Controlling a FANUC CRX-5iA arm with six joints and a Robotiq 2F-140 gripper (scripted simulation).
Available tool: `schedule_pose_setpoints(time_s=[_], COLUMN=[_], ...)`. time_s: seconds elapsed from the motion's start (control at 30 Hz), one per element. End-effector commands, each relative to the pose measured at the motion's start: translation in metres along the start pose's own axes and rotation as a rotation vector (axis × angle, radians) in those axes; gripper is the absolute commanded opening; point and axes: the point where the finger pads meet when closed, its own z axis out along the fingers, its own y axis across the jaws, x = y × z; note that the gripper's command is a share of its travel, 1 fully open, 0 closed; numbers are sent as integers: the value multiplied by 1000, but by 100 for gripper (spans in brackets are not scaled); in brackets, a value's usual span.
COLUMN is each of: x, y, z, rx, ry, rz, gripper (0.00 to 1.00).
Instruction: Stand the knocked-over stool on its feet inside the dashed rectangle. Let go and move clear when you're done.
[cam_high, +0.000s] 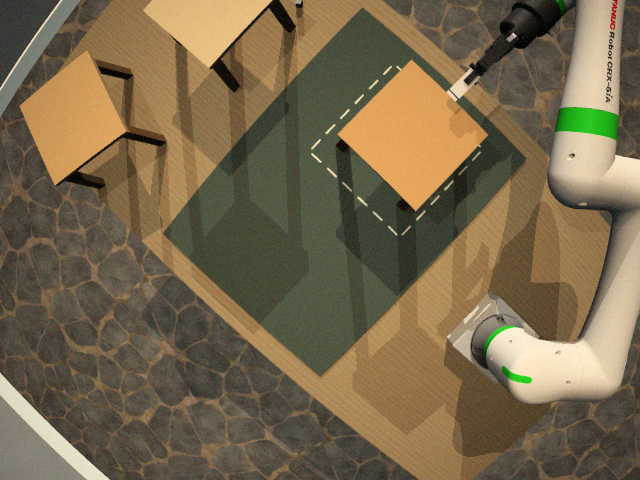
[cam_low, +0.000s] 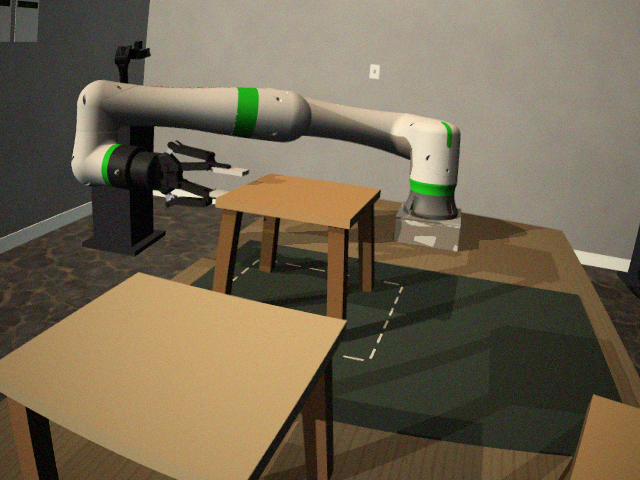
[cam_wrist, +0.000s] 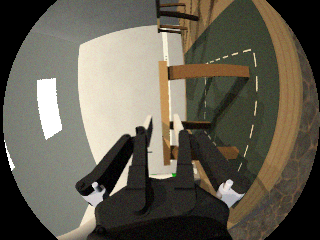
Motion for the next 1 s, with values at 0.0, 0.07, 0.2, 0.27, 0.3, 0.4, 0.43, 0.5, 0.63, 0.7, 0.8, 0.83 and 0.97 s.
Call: schedule_pose_setpoints(time_s=[0.0, 0.07, 0.2, 0.27, 0.3, 0.4, 0.43, 0.5, 0.63, 0.7, 0.8, 0.83, 0.97], x=[1, 1, 1, 1, 1, 1, 1, 1, 1, 1, 1, 1, 1], y=[-1, -1, -3, -3, -4, -10, -13, -21, -42, -53, -62, -62, -75], z=[-1, -1, -1, -1, -1, -1, -1, -1, -2, -2, -2, -2, -3], rx=[-1, -1, -1, -1, -1, -1, -1, -1, -1, -1, -1, -1, -1], ry=[-8, -8, -8, -8, -8, -8, -8, -8, -8, -8, -8, -8, -8], rz=[-2, -2, -2, -2, -2, -2, -2, -2, -2, -2, -2, -2, -2], gripper=[33, 33, 33, 33, 33, 33, 33, 33, 33, 33, 33, 33, 33])
